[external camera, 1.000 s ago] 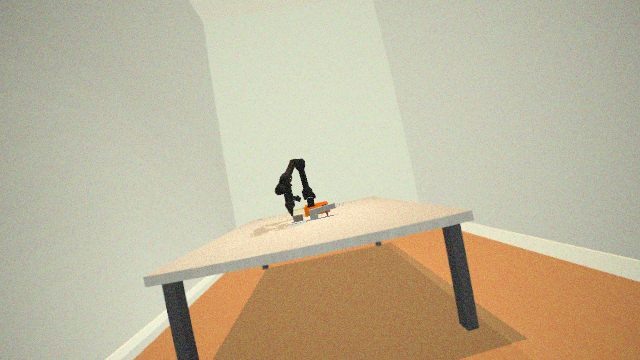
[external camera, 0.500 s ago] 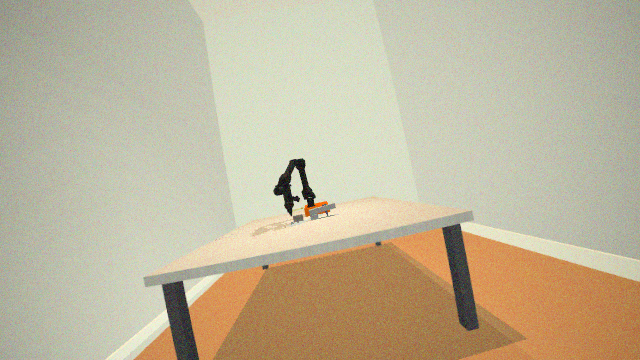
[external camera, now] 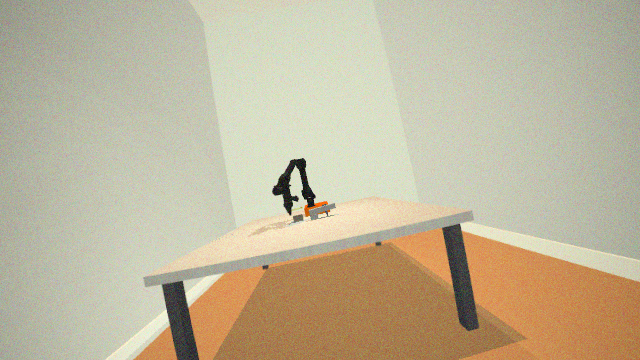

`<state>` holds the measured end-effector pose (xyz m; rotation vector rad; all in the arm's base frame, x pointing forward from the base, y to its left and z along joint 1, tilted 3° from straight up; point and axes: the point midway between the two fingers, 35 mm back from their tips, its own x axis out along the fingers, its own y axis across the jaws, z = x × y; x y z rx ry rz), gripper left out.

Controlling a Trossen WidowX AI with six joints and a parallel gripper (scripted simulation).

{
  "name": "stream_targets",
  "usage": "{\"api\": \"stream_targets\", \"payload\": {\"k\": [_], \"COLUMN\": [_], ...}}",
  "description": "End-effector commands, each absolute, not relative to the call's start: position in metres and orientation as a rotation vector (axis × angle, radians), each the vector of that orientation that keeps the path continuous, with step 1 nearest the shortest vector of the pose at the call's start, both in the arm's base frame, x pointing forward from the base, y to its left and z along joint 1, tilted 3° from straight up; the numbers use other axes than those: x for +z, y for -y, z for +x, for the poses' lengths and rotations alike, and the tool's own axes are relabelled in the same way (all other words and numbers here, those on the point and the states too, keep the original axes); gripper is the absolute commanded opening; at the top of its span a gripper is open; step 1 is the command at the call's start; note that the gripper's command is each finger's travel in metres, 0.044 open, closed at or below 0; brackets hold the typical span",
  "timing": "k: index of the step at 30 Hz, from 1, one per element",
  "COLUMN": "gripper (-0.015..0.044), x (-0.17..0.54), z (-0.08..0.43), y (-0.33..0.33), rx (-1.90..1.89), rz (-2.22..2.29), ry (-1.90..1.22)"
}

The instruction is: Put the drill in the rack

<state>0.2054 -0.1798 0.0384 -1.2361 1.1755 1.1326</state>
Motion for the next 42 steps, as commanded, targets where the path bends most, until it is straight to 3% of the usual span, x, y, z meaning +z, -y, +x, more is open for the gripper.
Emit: {"api": "stream_targets", "payload": {"k": [1,42], "gripper": [0.0000,0.0000], "x": [0.040,-0.002], "z": [0.198,0.193], "y": [0.180,0.184], "rx": [1.129,1.129], "rz": [-1.241,-1.241], "ry": [-1.171,-1.172]}}
